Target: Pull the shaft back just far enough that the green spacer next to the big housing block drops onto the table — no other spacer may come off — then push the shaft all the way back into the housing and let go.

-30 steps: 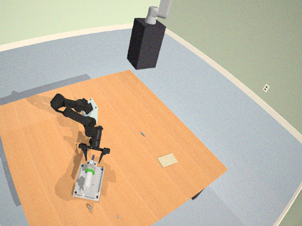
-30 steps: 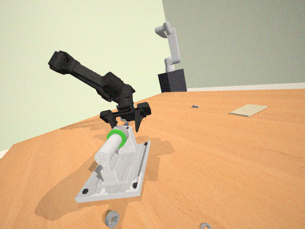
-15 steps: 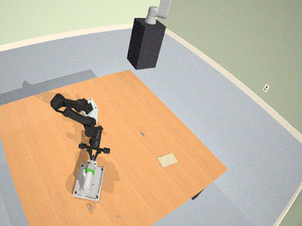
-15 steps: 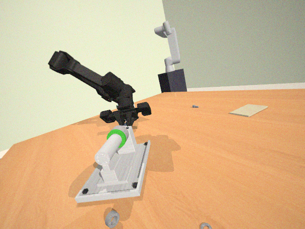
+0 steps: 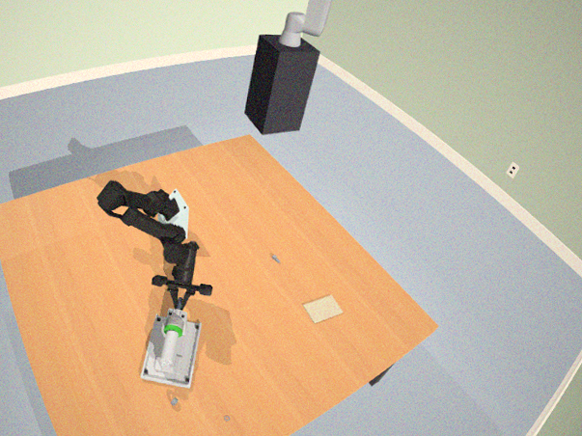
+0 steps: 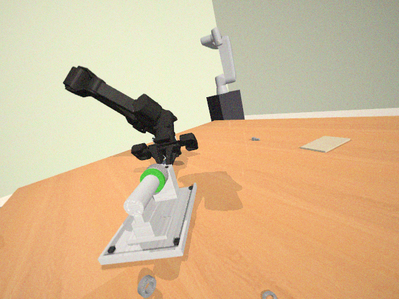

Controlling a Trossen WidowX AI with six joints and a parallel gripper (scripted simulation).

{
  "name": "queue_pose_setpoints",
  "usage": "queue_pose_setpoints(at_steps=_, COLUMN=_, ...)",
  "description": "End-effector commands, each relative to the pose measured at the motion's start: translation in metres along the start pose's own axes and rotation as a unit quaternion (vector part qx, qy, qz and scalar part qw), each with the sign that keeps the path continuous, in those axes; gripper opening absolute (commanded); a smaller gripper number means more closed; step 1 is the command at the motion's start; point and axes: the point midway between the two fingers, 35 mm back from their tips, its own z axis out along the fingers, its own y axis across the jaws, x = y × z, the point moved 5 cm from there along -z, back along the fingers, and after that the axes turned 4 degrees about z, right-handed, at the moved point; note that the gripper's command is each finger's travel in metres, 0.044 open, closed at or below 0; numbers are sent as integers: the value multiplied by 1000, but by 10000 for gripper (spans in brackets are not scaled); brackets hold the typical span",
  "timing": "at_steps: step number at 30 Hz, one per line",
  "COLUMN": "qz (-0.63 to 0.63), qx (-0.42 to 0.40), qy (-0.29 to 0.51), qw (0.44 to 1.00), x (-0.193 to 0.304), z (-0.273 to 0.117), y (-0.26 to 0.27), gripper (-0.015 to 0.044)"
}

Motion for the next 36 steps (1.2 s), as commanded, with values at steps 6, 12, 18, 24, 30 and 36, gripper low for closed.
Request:
queue_pose_setpoints(at_steps=6, qz=-3, qx=0, qy=-1, qw=1000, x=-6, z=-6, y=1, gripper=0)
queue_pose_setpoints(at_steps=12, qz=-3, qx=0, qy=-1, qw=1000, x=-8, z=-8, y=1, gripper=0)
queue_pose_setpoints(at_steps=18, qz=-3, qx=0, qy=-2, qw=1000, x=-10, z=-10, y=1, gripper=0)
queue_pose_setpoints(at_steps=24, qz=-3, qx=0, qy=-2, qw=1000, x=-10, z=-9, y=1, gripper=0)
queue_pose_setpoints(at_steps=30, qz=-3, qx=0, qy=-2, qw=1000, x=-10, z=-10, y=1, gripper=0)
queue_pose_setpoints(at_steps=36, qz=-3, qx=0, qy=-2, qw=1000, x=-10, z=-10, y=1, gripper=0)
